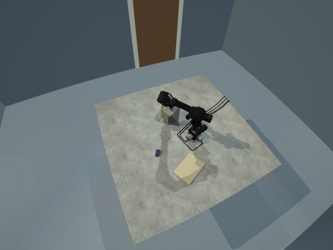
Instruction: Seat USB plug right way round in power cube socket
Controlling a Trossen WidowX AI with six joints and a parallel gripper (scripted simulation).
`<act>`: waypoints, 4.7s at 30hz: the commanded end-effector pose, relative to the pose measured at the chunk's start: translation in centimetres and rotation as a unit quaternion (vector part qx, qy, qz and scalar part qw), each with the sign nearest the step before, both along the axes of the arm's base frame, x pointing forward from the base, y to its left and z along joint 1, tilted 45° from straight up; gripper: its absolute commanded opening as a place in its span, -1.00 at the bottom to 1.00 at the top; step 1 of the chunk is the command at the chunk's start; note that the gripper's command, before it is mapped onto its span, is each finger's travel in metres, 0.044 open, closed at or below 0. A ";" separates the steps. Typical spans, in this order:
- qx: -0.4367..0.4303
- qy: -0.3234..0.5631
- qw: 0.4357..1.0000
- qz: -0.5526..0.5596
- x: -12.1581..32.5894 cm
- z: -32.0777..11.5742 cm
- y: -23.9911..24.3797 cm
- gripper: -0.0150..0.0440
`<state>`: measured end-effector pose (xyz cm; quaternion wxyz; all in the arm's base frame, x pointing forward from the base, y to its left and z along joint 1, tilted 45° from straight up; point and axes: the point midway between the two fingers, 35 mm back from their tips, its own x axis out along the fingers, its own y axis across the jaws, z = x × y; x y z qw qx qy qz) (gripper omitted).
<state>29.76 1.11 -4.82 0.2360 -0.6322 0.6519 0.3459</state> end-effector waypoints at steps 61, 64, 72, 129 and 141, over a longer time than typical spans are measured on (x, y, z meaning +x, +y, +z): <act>0.017 0.002 1.000 -0.005 -0.3 -0.8 -0.4 -0.49; 0.017 0.002 1.000 -0.005 -0.3 -0.8 -0.4 -0.49; 0.017 0.002 1.000 -0.005 -0.3 -0.9 -0.5 -0.49; 0.017 0.002 1.000 -0.005 -0.4 -1.4 -1.0 -0.49; 0.017 0.002 1.000 -0.005 -0.4 -1.5 -1.1 -0.49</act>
